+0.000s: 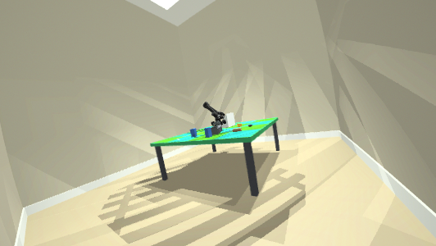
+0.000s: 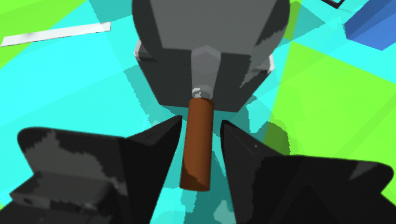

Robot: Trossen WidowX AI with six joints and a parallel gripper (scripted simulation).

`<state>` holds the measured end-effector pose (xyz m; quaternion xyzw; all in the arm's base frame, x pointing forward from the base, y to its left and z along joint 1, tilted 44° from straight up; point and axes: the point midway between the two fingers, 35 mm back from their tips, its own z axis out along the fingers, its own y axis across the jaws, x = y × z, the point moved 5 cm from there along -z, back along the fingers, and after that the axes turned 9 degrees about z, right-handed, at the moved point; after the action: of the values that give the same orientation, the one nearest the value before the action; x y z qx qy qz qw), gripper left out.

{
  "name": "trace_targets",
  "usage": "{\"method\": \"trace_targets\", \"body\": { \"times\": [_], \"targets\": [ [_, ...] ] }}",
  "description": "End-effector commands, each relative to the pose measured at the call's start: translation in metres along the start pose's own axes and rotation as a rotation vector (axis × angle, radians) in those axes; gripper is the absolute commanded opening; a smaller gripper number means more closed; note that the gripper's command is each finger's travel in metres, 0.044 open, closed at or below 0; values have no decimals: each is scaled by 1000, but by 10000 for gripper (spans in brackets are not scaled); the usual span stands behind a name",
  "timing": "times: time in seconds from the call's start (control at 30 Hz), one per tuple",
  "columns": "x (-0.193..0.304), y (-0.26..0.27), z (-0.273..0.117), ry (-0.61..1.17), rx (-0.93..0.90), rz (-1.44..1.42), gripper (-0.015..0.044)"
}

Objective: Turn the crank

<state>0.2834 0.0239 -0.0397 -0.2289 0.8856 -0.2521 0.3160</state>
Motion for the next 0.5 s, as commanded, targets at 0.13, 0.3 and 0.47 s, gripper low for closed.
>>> {"method": "trace_targets", "body": {
  "times": [0.13,0.3,0.47],
  "targets": [
    [2,1,0,3,-6,-8,0],
    [0,0,0,3,-6,-8,0],
    [0,-2,0,3,-6,-8,0]
  ]
}}
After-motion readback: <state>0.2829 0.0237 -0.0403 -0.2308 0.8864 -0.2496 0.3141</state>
